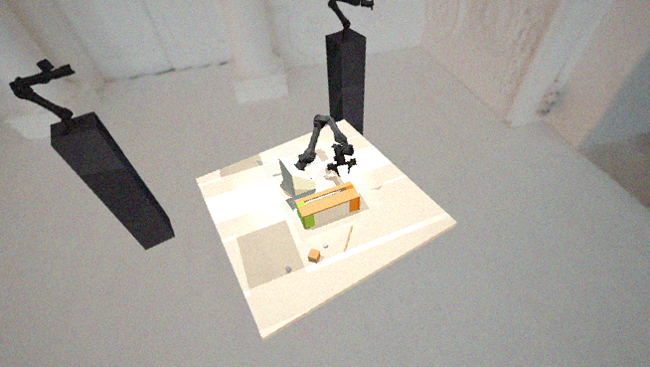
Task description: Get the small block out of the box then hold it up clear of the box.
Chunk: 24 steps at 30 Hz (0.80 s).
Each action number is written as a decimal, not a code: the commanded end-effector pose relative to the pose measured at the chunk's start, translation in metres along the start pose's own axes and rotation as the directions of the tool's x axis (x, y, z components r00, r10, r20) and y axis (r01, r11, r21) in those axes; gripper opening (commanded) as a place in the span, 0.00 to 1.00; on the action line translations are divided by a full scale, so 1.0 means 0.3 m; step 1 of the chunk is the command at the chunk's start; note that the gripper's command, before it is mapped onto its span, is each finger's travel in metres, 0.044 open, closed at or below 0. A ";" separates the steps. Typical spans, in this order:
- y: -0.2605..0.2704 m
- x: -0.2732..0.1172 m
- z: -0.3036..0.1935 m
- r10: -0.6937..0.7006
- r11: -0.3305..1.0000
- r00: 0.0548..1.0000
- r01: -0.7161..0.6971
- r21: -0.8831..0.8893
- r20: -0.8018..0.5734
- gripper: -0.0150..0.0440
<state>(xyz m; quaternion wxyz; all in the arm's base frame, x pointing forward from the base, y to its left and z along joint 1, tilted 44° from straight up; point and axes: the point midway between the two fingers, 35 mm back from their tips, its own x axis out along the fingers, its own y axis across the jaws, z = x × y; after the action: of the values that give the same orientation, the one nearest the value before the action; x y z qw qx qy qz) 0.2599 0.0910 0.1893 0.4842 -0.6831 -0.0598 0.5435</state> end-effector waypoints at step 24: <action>0.067 0.286 0.142 0.001 0.940 1.000 -0.011 -0.342 -0.029 0.74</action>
<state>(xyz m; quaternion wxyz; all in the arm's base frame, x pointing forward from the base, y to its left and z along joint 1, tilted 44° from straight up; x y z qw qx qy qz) 0.2521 0.1522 0.1250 0.3517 -0.7632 -0.1478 0.5215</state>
